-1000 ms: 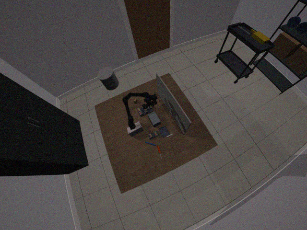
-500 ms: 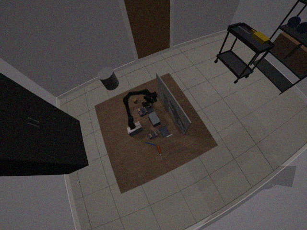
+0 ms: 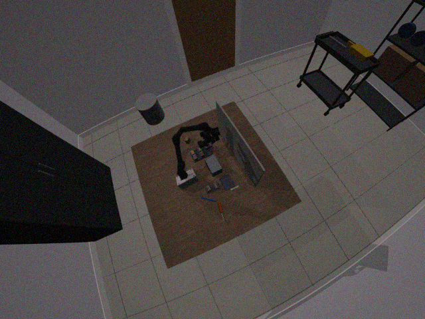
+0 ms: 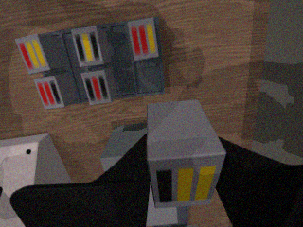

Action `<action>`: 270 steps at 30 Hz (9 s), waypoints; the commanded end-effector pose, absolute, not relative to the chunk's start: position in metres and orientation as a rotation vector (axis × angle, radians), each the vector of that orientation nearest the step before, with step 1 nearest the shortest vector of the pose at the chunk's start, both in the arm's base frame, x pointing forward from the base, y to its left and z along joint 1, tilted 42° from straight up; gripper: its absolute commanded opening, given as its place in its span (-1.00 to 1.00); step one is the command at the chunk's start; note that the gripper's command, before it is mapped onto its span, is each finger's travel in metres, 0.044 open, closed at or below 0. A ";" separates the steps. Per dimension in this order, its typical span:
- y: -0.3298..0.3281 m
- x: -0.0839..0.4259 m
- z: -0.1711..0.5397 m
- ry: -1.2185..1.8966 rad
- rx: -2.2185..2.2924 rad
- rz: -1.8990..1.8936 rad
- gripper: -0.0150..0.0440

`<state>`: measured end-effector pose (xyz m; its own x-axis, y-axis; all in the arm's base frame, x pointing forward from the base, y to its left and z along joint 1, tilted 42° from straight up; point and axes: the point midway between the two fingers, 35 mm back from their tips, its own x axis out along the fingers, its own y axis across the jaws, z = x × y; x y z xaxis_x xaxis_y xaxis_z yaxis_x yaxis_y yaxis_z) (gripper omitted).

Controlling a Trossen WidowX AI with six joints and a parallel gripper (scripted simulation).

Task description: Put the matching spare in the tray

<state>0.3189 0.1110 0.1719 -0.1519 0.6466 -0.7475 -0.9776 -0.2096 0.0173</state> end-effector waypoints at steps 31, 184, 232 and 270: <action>-0.066 0.389 0.020 0.670 -0.750 1.644 -0.49; -0.064 0.362 -0.138 0.625 -0.745 1.673 -0.49; -0.041 0.350 -0.161 0.625 -0.748 1.678 -0.22; -0.109 0.368 -0.085 0.624 -0.750 1.653 1.00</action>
